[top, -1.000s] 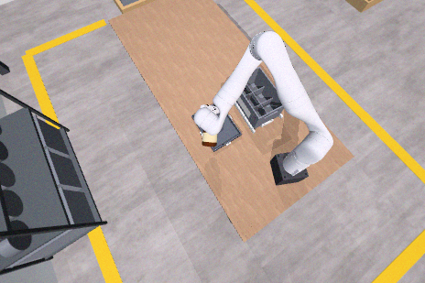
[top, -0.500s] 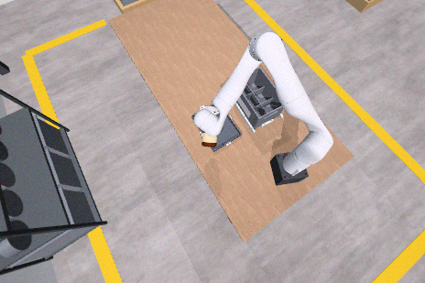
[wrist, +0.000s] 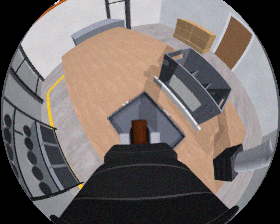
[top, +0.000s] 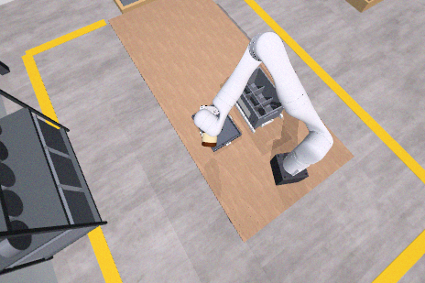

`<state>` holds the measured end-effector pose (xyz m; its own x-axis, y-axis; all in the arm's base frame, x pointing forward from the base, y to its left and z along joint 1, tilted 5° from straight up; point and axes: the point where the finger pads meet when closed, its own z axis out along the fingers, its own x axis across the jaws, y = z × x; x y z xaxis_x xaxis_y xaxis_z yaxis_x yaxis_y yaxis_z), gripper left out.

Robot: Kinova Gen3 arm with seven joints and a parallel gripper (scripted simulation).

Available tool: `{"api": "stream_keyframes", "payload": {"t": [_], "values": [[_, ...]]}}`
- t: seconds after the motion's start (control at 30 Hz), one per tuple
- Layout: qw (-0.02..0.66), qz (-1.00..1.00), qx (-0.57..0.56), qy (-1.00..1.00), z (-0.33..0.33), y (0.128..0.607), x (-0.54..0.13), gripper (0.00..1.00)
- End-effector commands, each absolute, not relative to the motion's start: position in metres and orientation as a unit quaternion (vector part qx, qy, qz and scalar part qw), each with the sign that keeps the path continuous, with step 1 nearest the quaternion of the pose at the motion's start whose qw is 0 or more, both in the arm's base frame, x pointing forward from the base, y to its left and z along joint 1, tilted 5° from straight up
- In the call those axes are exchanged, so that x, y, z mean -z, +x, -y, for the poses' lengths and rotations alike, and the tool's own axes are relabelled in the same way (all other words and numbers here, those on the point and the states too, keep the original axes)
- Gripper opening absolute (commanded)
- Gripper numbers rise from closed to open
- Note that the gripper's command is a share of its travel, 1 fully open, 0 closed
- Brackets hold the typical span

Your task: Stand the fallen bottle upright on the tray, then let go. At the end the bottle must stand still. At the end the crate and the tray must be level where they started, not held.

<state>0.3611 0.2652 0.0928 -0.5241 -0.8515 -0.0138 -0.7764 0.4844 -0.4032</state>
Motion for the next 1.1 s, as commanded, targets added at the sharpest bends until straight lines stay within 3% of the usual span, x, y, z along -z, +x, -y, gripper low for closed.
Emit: {"api": "stream_keyframes", "payload": {"t": [0.0,1.07], "values": [[0.111,-0.854,0.179,-0.476,-0.2652,0.3621,-0.0944,0.00],[0.122,-0.849,0.206,-0.472,-0.2641,0.3612,-0.0931,0.00]]}}
